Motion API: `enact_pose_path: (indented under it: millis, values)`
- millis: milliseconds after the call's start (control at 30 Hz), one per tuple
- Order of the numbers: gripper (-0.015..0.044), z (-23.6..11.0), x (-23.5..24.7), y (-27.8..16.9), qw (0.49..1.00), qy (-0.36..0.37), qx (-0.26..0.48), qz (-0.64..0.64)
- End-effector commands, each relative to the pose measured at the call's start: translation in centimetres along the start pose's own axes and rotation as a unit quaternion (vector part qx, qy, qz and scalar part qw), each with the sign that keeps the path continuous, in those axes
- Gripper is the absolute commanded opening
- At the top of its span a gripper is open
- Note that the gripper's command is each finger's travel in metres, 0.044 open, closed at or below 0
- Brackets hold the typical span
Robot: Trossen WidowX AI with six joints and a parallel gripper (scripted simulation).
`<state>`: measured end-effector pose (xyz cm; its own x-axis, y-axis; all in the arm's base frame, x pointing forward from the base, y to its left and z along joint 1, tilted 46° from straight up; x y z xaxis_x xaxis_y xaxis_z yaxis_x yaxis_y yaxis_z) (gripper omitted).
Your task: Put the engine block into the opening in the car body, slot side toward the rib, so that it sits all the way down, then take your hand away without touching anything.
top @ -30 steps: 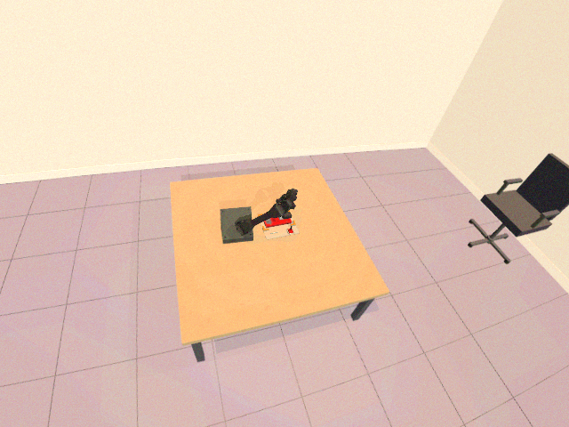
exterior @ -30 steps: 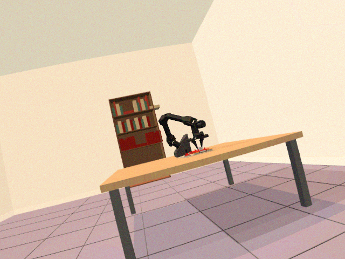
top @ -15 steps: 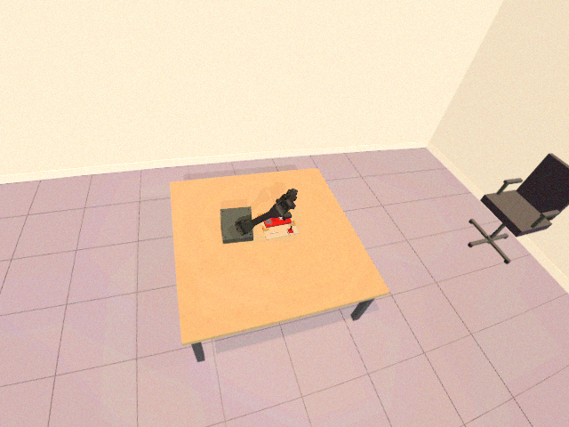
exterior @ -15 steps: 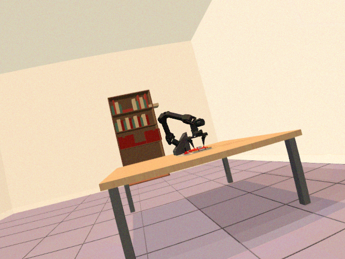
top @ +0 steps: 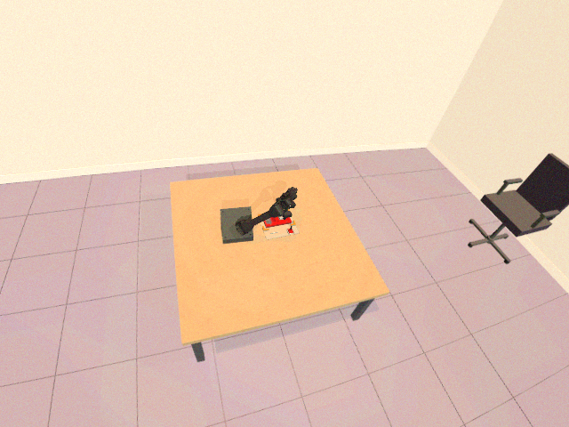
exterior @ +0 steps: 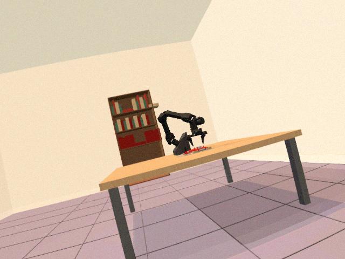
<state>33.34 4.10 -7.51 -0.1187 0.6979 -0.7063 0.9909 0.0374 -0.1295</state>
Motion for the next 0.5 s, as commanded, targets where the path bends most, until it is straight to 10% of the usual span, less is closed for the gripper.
enact_pose_path:
  millis: [0, 467]
  values:
    - [0.0361, -0.18, 0.03, 0.14, 1.000, 0.003, -0.001, 0.003]
    - [0.0000, -0.18, 0.03, 0.14, 1.000, 0.003, -0.001, 0.003]
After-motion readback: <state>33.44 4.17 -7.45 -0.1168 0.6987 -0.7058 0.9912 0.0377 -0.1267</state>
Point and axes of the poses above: the point midway between the two fingers, 35 mm back from their tips, its own z axis out along the fingers, its own x axis across the jaws, y = z × x, the point moved 1 cm from there along -z, back along the fingers, and after that the axes turned 6 degrees about -z, right-handed, at the moved point
